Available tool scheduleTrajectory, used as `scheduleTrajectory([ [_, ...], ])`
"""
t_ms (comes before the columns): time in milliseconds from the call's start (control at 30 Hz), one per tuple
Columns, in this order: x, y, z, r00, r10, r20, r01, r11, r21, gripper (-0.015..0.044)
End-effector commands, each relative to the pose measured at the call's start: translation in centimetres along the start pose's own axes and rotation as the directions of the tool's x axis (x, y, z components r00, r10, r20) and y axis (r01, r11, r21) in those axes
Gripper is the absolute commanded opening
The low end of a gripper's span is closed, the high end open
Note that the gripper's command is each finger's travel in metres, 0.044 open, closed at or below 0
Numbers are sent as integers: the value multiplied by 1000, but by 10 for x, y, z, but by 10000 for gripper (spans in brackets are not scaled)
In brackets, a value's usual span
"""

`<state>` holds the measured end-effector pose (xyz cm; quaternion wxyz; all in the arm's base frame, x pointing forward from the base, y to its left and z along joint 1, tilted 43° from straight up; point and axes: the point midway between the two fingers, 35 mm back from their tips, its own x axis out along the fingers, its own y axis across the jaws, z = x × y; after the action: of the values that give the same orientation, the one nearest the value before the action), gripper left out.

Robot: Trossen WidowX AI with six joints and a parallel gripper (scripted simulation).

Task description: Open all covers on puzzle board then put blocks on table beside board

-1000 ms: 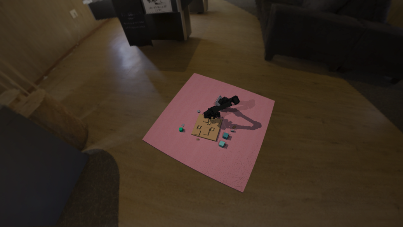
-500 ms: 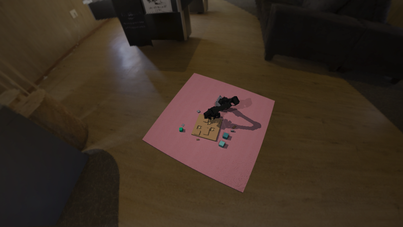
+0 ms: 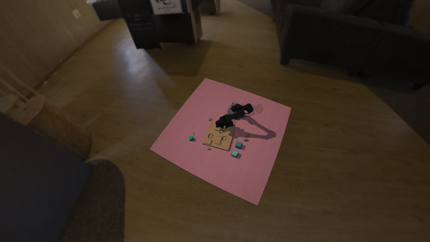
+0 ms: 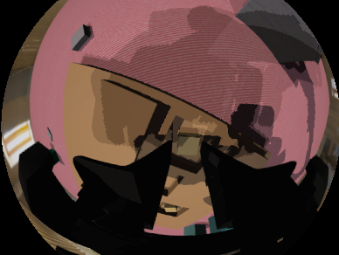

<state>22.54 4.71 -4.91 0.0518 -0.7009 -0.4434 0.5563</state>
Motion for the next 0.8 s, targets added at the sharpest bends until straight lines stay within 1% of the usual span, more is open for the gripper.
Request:
scheduleTrajectory([
  [0,2,-2,1,1000,-6,2,6,1000,6,144],
  [333,0,0,0,1000,-1,1,1,1000,1,80],
  [767,-11,1,0,1000,0,2,0,1000,2,80],
])
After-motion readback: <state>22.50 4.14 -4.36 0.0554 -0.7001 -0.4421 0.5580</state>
